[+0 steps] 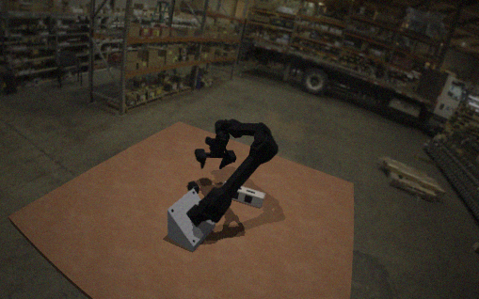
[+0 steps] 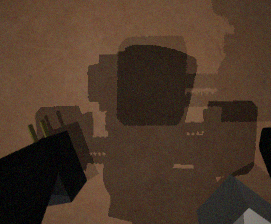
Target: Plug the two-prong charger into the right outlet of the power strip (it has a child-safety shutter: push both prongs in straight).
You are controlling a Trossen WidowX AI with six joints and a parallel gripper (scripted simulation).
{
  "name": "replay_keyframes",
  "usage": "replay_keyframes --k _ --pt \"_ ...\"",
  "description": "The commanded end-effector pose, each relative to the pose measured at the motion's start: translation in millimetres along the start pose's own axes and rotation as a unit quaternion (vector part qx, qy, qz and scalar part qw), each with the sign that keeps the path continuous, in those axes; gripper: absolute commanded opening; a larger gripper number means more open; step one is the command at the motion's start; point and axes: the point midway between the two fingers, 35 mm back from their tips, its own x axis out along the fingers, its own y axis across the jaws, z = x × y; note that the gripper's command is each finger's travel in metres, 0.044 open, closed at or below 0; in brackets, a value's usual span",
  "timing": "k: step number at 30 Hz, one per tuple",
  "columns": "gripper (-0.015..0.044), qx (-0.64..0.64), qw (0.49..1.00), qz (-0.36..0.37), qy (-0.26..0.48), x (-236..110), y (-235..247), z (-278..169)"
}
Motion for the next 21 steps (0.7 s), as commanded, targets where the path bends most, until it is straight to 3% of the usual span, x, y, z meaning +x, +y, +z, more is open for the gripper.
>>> replay_keyframes --k 1,21 --pt "0.0440 -0.037 0.999 0.001 0.037 9 28 -8" --pt "0.0440 -0.146 0.979 -0.033 0.141 20 93 -41"
